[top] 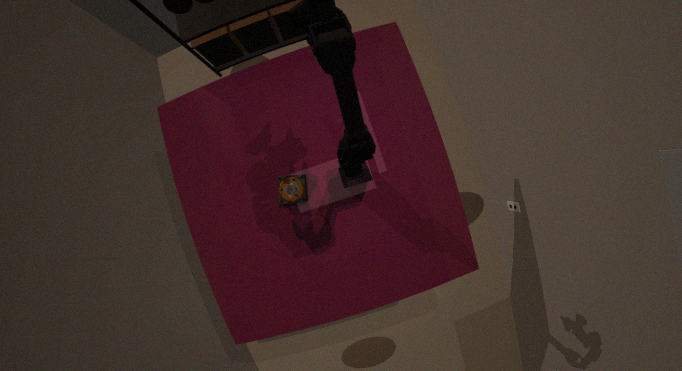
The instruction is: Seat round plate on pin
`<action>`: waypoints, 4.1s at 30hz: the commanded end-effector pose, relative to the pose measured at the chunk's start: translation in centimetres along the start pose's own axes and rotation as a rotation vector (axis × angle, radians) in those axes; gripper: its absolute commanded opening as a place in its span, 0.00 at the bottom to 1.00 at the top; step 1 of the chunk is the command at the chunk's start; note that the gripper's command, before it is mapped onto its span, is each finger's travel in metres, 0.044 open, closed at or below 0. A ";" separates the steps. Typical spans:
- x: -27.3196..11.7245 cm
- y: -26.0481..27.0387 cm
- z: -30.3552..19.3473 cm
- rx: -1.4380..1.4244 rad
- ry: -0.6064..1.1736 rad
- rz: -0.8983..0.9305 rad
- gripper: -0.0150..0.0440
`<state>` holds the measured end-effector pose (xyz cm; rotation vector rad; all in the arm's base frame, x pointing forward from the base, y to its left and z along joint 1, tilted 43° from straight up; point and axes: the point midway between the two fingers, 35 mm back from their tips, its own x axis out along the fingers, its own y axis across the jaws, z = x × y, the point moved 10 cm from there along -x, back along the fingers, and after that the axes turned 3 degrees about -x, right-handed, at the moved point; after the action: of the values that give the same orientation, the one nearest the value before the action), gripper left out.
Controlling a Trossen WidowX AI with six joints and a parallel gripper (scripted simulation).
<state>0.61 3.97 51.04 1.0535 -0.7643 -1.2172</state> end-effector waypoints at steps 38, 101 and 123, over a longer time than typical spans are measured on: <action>15.4 -14.1 -35.3 -1.484 1.178 -0.332 0.25; 3.0 -35.3 -40.1 -2.590 1.078 0.041 0.25; 3.4 -35.2 -39.0 -2.590 1.078 0.040 0.25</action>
<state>24.52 9.42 4.36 -0.6677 1.4725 -0.4659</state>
